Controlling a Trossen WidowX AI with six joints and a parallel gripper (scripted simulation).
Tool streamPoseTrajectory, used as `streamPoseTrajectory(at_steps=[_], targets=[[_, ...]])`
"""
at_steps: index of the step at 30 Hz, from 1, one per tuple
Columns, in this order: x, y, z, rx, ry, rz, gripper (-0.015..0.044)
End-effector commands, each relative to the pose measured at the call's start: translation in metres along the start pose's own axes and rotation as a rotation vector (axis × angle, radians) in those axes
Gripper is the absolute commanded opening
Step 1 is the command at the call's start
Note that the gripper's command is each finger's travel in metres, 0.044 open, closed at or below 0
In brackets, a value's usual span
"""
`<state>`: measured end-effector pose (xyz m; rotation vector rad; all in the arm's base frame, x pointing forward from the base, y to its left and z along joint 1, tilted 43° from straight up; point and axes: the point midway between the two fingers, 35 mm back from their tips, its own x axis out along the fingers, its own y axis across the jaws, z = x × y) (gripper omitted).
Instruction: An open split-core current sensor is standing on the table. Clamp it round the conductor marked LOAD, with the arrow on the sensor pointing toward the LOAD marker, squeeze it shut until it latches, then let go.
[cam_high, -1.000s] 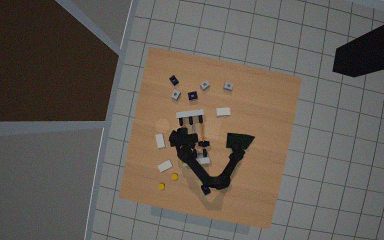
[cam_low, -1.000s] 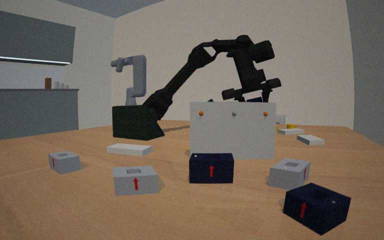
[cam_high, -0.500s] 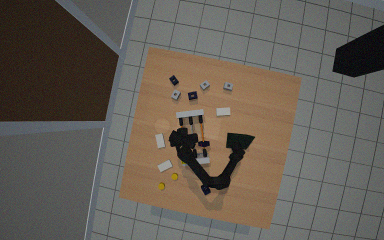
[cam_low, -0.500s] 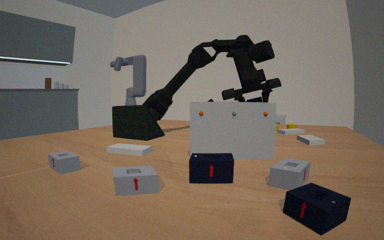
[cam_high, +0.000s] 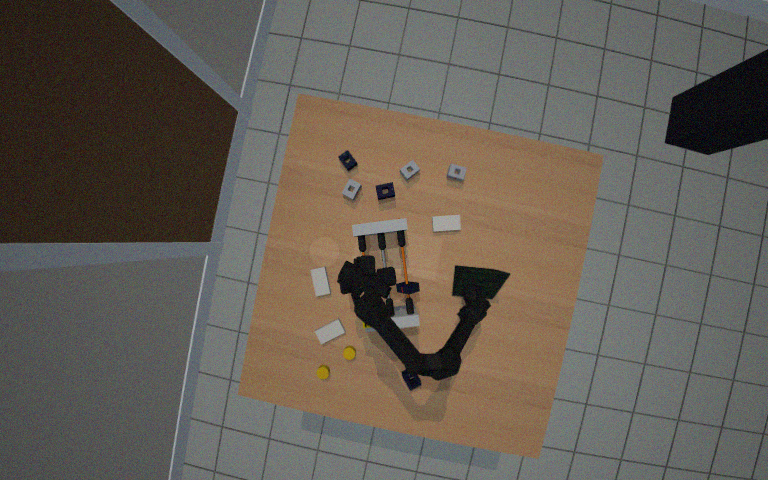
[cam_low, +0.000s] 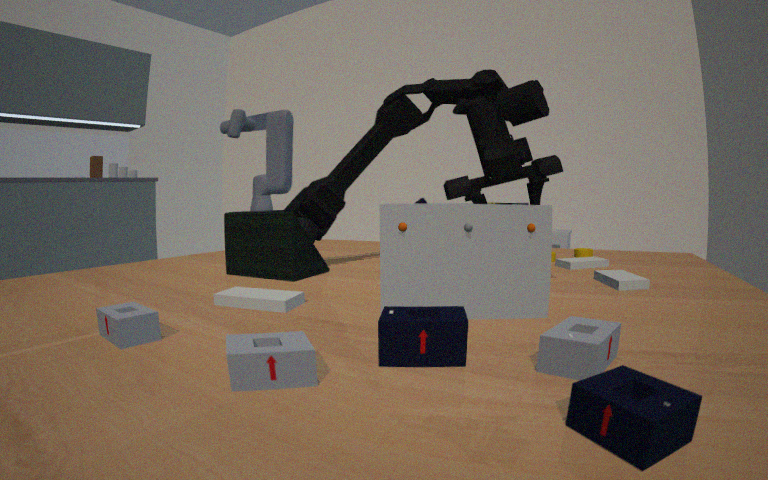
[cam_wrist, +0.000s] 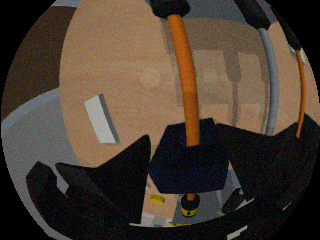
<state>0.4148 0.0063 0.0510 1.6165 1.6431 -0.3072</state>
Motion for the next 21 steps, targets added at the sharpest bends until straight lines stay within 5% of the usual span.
streamPoseTrajectory(at_steps=[1, 2, 6, 21], targets=[[-0.0005, 0.0003, 0.0000, 0.000, -0.001, -0.004, 0.0420], [-0.0003, 0.0003, 0.0000, 0.000, -0.001, -0.007, 0.0440], [-0.0001, 0.0001, 0.0000, 0.001, 0.000, -0.001, 0.0336], [-0.0001, 0.0001, 0.0000, 0.001, 0.000, -0.001, 0.0236]])
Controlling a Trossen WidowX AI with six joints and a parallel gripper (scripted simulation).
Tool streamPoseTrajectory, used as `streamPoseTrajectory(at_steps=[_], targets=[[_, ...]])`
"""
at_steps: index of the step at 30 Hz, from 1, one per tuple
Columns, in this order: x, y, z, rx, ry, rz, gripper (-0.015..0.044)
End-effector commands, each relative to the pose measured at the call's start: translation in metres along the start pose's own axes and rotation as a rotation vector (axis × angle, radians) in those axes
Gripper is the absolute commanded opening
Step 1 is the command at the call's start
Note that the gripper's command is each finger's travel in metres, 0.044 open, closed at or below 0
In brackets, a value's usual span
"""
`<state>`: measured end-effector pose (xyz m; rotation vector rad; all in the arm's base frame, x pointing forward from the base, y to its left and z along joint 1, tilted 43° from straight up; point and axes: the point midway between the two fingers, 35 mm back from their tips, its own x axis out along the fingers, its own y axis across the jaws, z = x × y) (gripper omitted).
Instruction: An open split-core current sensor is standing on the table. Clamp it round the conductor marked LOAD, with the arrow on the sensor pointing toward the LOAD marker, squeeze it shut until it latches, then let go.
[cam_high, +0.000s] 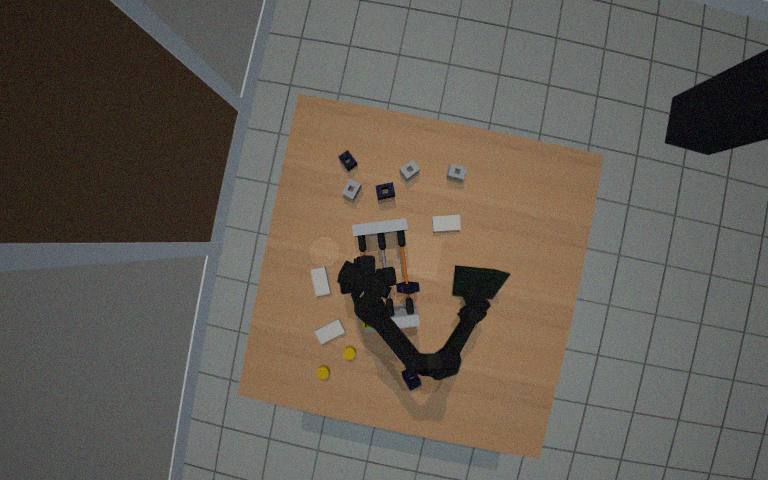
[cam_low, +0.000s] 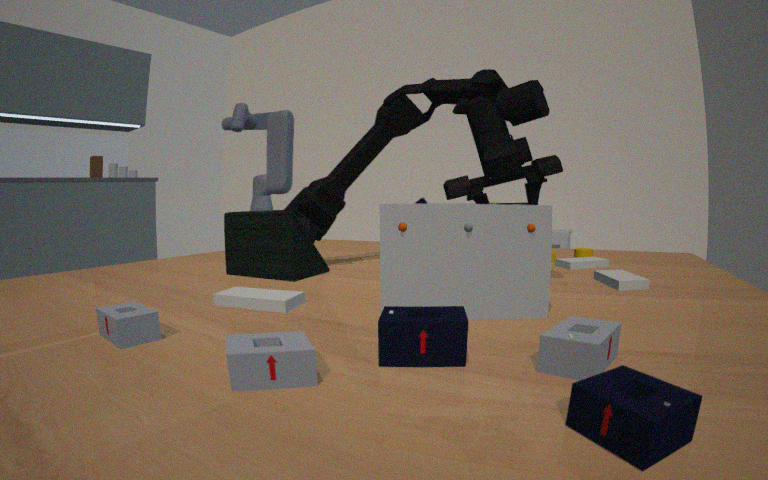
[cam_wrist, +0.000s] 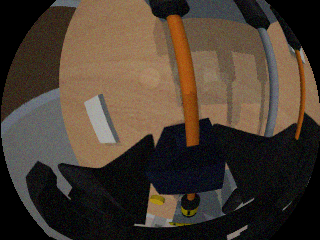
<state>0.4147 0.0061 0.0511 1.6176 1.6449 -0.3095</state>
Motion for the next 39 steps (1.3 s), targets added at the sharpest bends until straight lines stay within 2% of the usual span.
streamPoseTrajectory(at_steps=[1, 4, 12, 21, 28, 39], targets=[[0.0002, 0.0002, -0.0001, -0.002, 0.000, 0.001, 0.0229], [0.0002, 0.0002, -0.0001, -0.002, 0.000, 0.001, 0.0209], [-0.0011, 0.0002, 0.0003, 0.001, -0.001, 0.003, 0.0000], [-0.0012, 0.0001, 0.0004, 0.001, -0.001, -0.002, 0.0000], [-0.0021, -0.0016, 0.0003, 0.000, -0.002, -0.104, 0.0000], [0.0004, -0.0023, 0.0002, 0.001, -0.001, -0.106, 0.0000]])
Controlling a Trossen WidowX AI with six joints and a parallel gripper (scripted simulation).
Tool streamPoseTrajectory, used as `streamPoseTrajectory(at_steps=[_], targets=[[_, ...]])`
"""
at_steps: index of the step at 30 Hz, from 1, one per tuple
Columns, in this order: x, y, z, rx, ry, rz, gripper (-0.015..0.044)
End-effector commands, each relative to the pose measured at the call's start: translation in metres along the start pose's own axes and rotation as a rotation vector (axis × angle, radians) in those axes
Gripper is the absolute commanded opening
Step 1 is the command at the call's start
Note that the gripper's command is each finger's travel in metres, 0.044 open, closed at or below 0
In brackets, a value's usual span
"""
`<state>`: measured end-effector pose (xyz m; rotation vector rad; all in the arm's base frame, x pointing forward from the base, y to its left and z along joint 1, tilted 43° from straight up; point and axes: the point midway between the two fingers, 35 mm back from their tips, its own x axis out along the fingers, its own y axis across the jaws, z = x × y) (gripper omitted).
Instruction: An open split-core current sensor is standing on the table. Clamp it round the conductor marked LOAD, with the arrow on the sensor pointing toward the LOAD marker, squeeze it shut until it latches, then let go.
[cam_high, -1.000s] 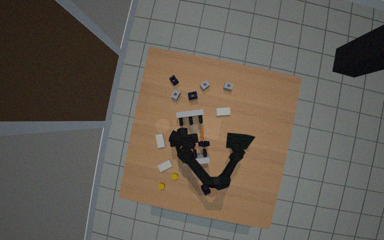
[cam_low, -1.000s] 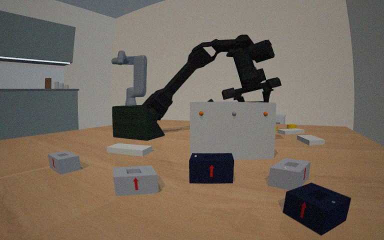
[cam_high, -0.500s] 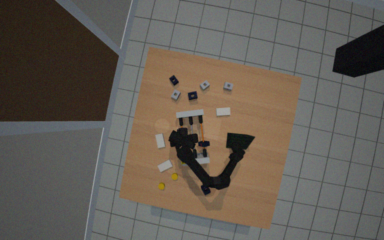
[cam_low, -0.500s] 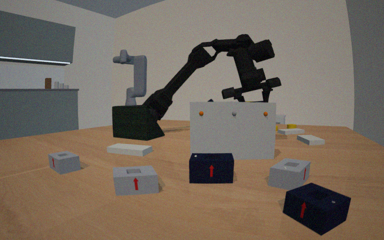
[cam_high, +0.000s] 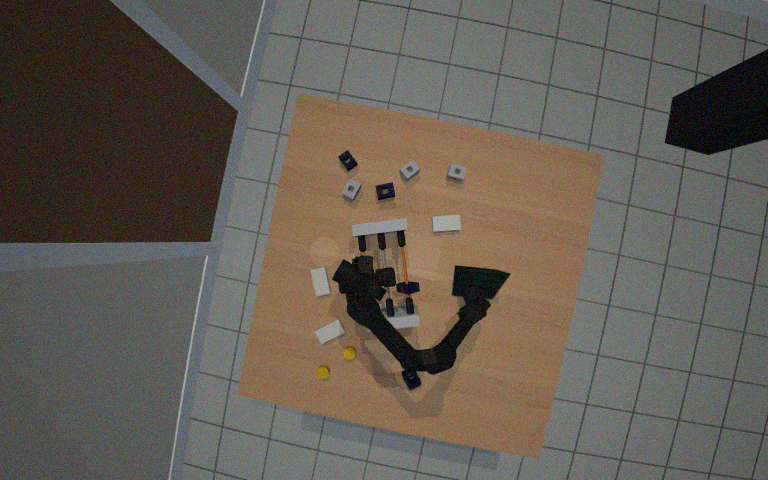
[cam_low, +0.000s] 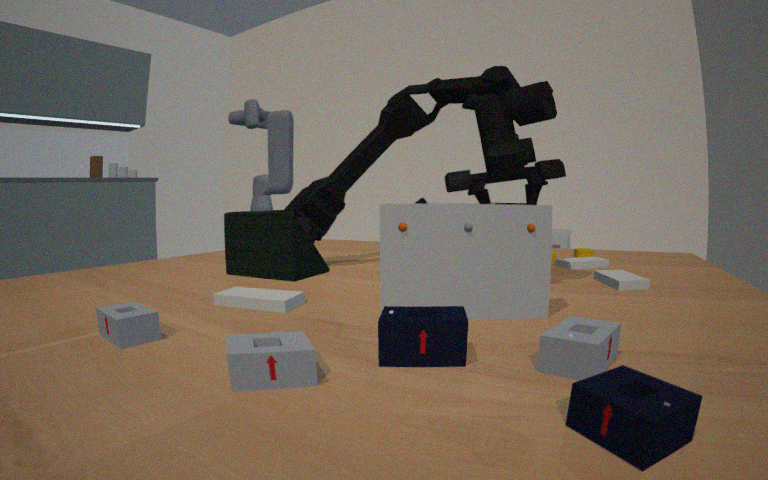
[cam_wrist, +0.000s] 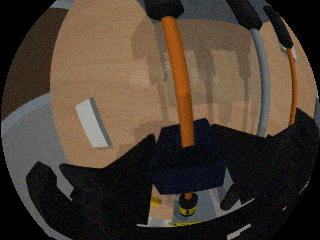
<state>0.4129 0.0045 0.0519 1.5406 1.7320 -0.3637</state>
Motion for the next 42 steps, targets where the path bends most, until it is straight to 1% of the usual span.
streamPoseTrajectory(at_steps=[1, 2, 3, 12, 42], targets=[[0.0035, -0.0005, 0.0003, -0.003, -0.003, -0.004, 0.0000], [0.0048, -0.0007, 0.0002, -0.003, -0.002, -0.003, 0.0000], [0.0003, 0.0000, 0.0003, -0.001, -0.001, 0.000, 0.0026], [0.0003, 0.0000, 0.0003, -0.001, -0.001, 0.000, 0.0260], [0.0003, 0.0000, 0.0003, -0.001, -0.001, 0.000, 0.0260]])
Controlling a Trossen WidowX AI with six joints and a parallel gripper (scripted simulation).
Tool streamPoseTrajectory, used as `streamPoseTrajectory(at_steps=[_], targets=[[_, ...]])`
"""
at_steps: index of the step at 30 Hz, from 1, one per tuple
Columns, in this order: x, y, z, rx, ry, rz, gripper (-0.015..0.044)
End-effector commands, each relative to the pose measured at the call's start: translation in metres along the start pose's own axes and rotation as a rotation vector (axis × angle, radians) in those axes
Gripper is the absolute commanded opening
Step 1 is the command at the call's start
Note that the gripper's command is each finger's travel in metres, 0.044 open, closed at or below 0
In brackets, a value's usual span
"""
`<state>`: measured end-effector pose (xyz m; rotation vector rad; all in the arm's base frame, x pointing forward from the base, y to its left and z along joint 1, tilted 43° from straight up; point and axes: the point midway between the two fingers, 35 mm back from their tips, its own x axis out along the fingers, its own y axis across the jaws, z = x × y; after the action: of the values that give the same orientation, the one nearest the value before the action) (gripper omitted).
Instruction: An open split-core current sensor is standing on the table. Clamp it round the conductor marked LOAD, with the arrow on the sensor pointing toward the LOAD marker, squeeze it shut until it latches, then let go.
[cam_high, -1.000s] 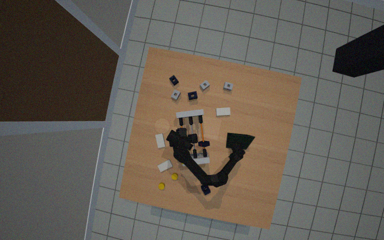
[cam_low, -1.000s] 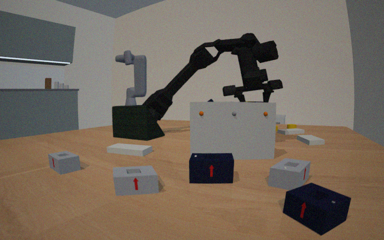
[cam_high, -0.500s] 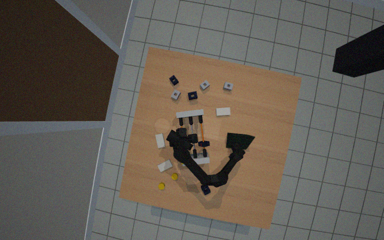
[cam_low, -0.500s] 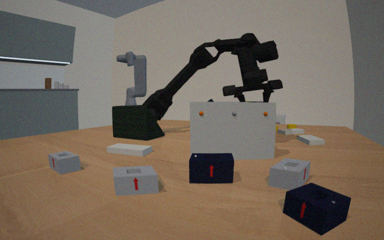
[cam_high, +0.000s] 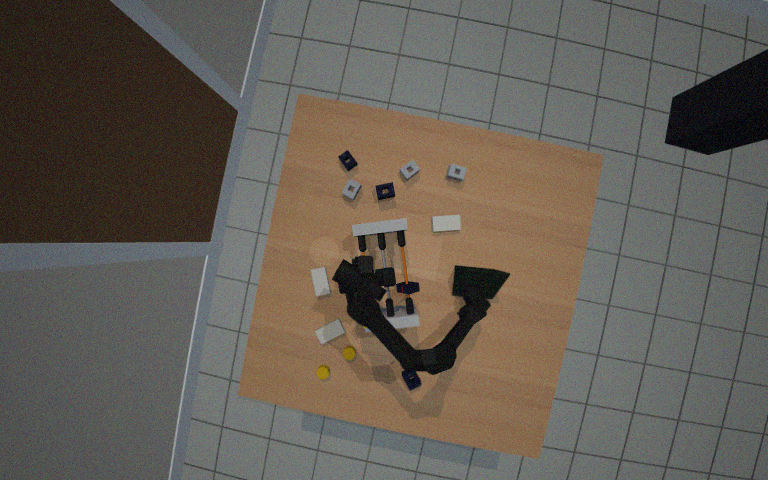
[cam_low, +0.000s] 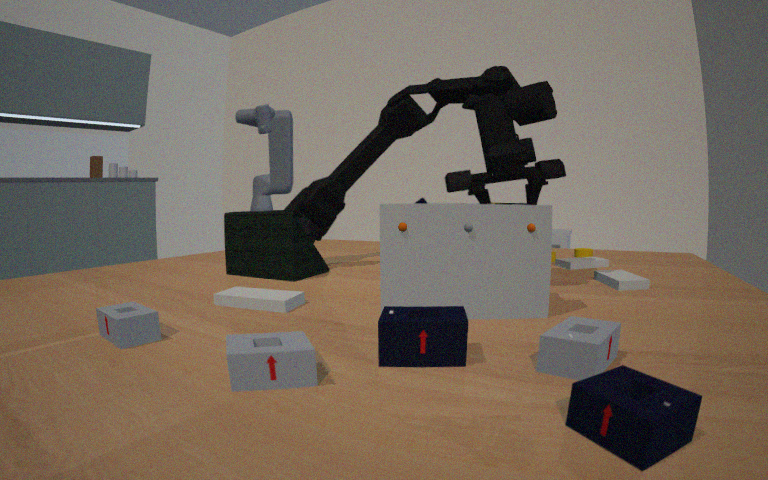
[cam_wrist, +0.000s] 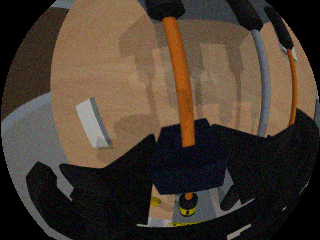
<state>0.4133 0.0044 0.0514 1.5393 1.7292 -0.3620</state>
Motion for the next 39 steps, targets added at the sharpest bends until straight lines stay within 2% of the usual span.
streamPoseTrajectory(at_steps=[1, 3, 10, 19, 25, 39], targets=[[0.000, 0.000, 0.000, 0.001, 0.001, -0.001, 0.0260], [0.000, 0.000, 0.000, 0.001, 0.001, -0.001, 0.0260], [0.000, 0.000, 0.000, 0.001, 0.001, -0.001, 0.0440], [-0.003, 0.000, 0.000, 0.001, 0.001, 0.002, 0.0440], [-0.092, -0.013, -0.001, 0.002, -0.001, 0.108, 0.0440], [-0.095, -0.014, -0.001, 0.002, -0.002, 0.112, 0.0440]])
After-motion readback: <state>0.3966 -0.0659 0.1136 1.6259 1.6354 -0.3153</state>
